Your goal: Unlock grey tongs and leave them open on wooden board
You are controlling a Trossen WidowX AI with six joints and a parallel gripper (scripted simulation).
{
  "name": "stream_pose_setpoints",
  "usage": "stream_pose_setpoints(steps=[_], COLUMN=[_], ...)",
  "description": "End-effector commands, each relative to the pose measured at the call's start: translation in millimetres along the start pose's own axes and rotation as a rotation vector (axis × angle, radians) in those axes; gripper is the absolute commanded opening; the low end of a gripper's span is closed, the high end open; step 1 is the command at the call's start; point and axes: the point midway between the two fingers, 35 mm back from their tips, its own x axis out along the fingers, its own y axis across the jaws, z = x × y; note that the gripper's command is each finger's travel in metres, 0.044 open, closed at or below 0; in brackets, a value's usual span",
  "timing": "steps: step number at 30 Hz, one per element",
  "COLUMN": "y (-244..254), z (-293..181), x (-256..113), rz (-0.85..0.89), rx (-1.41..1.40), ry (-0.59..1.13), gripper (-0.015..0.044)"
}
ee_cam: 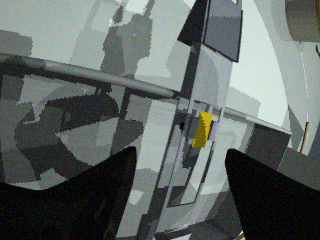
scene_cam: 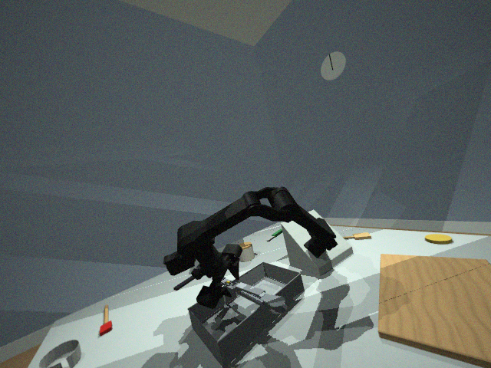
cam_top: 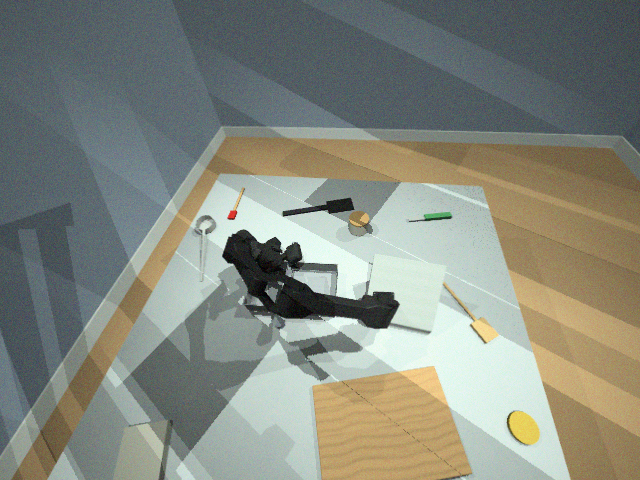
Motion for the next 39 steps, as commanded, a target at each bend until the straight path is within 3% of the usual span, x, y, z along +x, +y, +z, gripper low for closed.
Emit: stream_pose_setpoints(steps=[1, 17, 22, 36, 39], y=[0, -1, -1, -1, -1], z=[-2, -3, -1, -1, -1], x=[13, 27, 23, 23, 23], rz=[-0.012, -0.023, -0.020, -0.020, -0.020], rx=[0.004, 0.005, 0.000, 0.000, 0.000], ry=[0.023, 0.043, 0.033, 0.033, 0.033], gripper=[0.0260, 0.0260, 0.0129, 0.0035, -0.0043])
